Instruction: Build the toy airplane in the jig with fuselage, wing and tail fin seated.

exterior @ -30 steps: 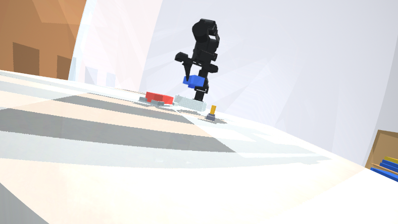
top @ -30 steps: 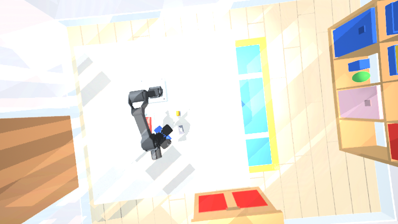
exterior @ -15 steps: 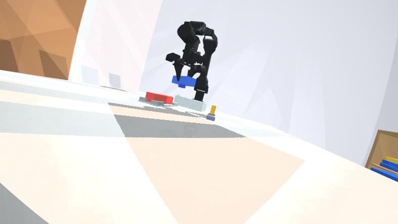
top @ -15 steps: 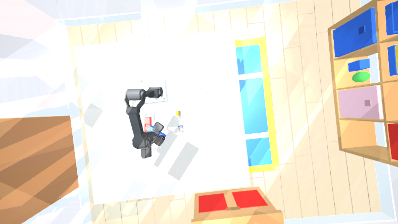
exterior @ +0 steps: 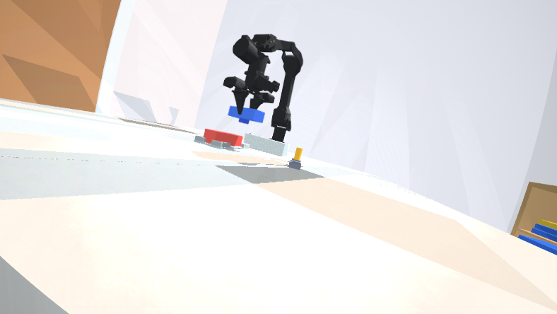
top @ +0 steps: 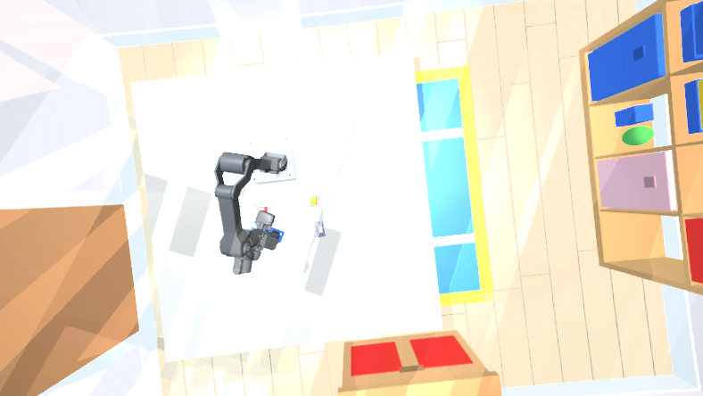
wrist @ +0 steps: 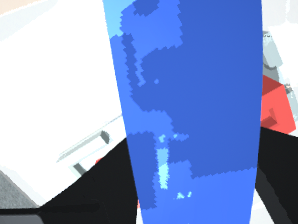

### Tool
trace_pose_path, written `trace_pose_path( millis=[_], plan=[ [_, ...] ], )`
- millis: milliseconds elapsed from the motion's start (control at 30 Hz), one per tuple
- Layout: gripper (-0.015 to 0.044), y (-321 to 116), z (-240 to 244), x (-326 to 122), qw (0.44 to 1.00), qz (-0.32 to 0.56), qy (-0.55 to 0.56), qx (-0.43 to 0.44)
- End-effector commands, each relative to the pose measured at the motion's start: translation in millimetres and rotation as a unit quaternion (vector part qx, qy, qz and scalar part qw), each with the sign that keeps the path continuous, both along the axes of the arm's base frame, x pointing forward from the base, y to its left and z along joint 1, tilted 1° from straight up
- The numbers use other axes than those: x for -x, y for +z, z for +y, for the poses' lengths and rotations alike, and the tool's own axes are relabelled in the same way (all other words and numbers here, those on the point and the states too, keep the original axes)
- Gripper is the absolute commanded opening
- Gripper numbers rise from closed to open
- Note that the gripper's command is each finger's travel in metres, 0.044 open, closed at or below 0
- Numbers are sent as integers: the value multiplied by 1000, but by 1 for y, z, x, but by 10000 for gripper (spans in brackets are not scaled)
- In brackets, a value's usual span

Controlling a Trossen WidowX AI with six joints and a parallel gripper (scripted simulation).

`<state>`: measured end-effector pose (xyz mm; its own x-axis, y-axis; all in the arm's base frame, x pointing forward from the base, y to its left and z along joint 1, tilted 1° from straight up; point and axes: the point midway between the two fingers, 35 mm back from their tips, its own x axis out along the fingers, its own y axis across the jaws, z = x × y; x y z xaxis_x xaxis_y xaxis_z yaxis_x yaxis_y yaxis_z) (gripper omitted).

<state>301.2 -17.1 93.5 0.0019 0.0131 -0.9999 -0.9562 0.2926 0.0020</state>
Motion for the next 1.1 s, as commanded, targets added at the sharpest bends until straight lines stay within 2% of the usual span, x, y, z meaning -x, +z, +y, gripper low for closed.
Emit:
trace_pose_path(
  millis=[0, 667, 900, 1067],
  plan=[
    [0, 0, -13, 4, 999, -6, 36, 4],
    [0, -13, -64, 28, 981, -6, 195, 5],
    [184, -13, -64, 28, 981, -6, 195, 5],
    [195, -13, -64, 28, 981, -6, 195, 5]
  ],
)
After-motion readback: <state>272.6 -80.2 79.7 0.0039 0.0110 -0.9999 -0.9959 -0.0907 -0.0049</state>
